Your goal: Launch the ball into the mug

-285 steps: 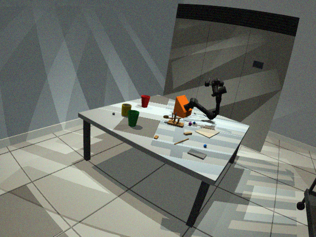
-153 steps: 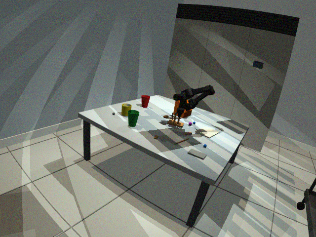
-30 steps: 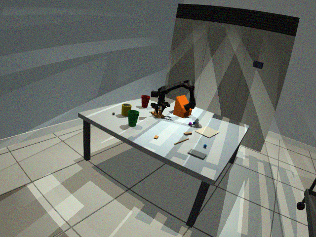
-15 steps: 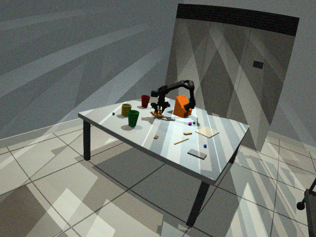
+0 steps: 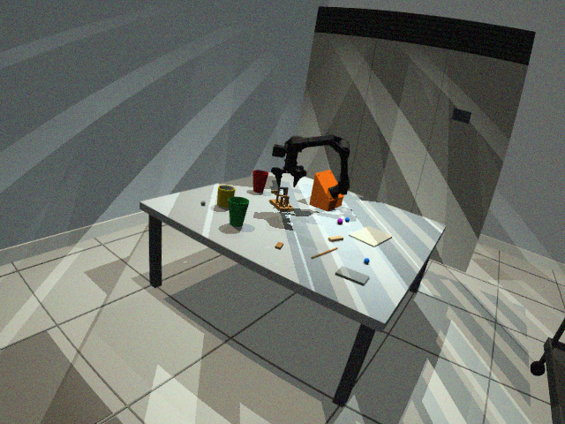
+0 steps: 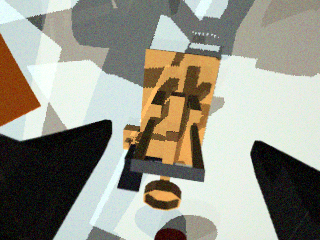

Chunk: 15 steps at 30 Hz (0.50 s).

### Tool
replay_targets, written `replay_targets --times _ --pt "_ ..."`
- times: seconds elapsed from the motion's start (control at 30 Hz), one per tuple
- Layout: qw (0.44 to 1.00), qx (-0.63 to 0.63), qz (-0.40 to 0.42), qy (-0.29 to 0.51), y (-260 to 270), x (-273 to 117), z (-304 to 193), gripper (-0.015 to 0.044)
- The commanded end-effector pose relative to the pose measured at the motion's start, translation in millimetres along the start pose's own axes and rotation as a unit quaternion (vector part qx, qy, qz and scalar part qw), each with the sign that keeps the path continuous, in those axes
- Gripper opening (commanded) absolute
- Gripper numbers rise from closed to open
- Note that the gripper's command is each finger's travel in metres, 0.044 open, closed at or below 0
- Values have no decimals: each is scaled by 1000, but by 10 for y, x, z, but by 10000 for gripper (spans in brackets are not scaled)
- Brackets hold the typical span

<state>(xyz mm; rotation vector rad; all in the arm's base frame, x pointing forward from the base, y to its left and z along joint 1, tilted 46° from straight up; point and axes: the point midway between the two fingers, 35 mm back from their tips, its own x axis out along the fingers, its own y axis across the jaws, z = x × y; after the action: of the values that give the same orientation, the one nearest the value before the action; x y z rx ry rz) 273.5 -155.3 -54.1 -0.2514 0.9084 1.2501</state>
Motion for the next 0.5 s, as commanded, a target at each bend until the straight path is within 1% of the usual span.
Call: replay_targets --times 0.0,0.07,0.17,0.47 --pt "1000 4 3 -1 51 -66 8 440" --pt "1000 4 3 -1 45 40 8 440" --pt "1000 4 3 -2 51 379 12 440" --pt "1000 4 3 -2 49 459 13 440"
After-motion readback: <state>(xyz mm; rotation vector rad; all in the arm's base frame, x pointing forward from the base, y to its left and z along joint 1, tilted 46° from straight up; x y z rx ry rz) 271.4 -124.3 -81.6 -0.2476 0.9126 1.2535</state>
